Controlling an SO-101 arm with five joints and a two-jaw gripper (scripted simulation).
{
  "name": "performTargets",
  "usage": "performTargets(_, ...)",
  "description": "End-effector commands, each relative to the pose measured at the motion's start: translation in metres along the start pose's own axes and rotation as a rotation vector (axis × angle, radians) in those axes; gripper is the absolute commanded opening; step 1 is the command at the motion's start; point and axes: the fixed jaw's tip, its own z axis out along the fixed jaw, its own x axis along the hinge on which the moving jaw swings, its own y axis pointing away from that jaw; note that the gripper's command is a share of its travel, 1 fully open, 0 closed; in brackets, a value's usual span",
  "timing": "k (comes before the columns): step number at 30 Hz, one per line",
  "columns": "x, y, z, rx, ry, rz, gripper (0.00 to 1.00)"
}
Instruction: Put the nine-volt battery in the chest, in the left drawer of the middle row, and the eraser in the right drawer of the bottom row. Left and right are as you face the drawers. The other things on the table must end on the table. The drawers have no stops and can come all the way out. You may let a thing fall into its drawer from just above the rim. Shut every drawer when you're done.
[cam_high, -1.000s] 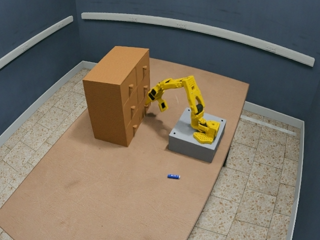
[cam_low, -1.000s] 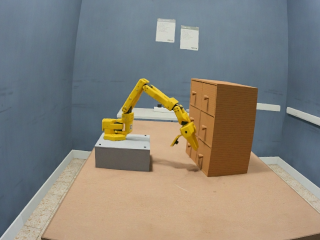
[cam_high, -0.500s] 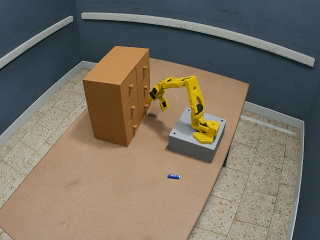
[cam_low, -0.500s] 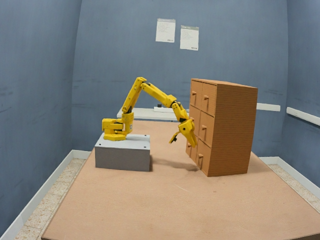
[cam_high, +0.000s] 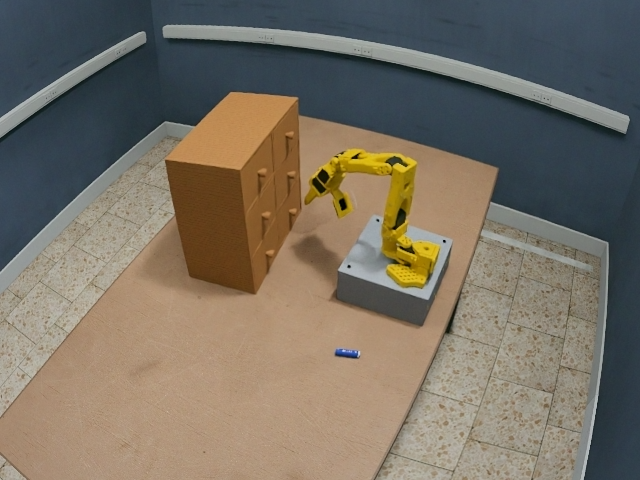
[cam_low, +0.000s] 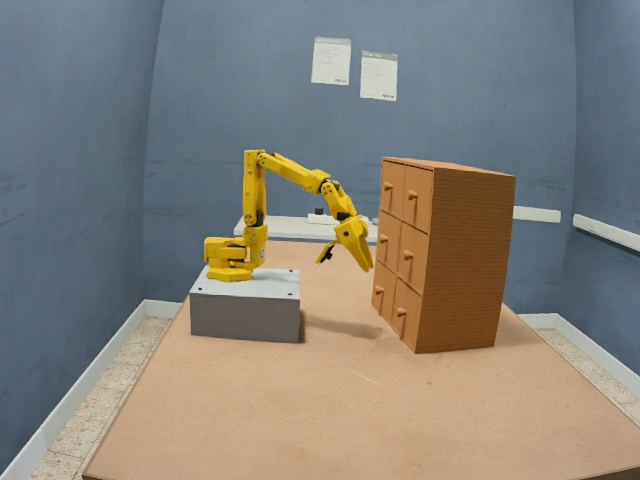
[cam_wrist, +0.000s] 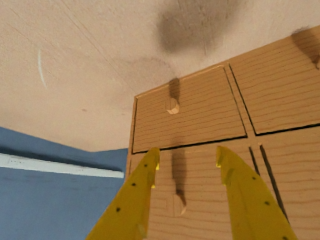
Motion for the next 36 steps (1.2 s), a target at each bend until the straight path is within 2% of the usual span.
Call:
performTargets(1,-0.007,-0.002,-0.015,0.005,0.011,0.003,0.21)
performTargets(8,-0.029,-0.002,-0.034,0.008,0.01,0.003,0.21)
performTargets(14,-0.049,-0.003,-0.044,0.01,0.01,0.003,0.21)
performTargets(16,-0.049,-0.003,-0.044,0.01,0.01,0.003,0.21)
performTargets(22,-0.07,-0.002,-0.049,0.012,0.01,0.003,0.21)
performTargets(29,-0.093,-0.002,-0.048,0.014,0.009,0.003,0.21)
performTargets(36,-0.093,-0.002,-0.048,0.014,0.009,0.003,0.21)
